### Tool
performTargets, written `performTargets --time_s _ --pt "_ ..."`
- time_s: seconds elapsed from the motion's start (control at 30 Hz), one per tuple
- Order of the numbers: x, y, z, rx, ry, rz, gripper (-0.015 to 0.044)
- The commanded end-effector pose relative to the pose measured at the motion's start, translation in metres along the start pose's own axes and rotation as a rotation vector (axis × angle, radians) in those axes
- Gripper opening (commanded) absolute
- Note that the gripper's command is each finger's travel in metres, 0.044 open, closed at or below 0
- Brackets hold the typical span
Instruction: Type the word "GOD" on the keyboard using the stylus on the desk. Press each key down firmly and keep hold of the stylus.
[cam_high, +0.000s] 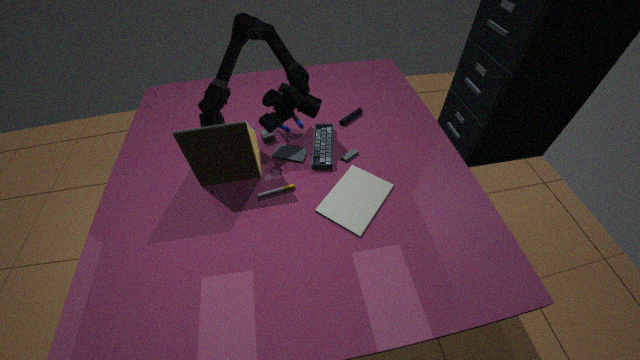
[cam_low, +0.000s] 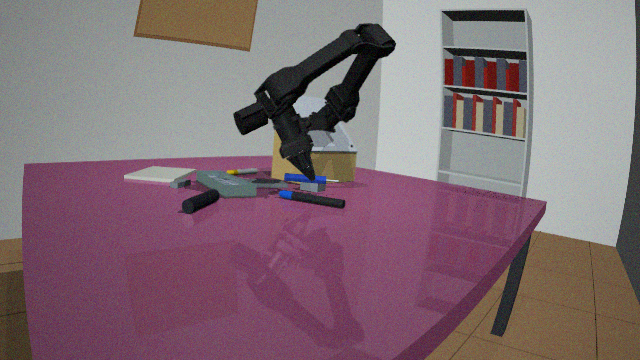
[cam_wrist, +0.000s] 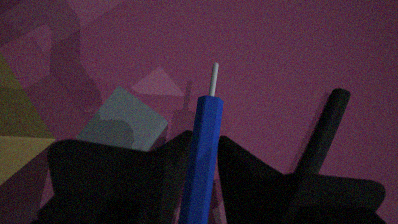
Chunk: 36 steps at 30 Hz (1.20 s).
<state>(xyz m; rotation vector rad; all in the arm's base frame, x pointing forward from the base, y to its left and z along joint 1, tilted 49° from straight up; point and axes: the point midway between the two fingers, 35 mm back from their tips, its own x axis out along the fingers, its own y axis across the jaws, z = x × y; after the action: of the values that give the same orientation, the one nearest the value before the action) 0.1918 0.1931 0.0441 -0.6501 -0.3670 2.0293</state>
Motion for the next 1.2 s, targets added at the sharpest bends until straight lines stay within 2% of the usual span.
performTargets --time_s 0.0,0.27,0.5,1.17 --pt "-0.016 -0.002 0.01 -0.012 0.002 0.002 0.0" --pt "-0.018 -0.001 0.011 0.0 -0.001 -0.001 0.0" --pt "-0.023 -0.007 -0.002 0.114 0.053 0.12 0.0" --pt "-0.048 -0.033 -0.041 0.461 0.366 0.406 0.0"
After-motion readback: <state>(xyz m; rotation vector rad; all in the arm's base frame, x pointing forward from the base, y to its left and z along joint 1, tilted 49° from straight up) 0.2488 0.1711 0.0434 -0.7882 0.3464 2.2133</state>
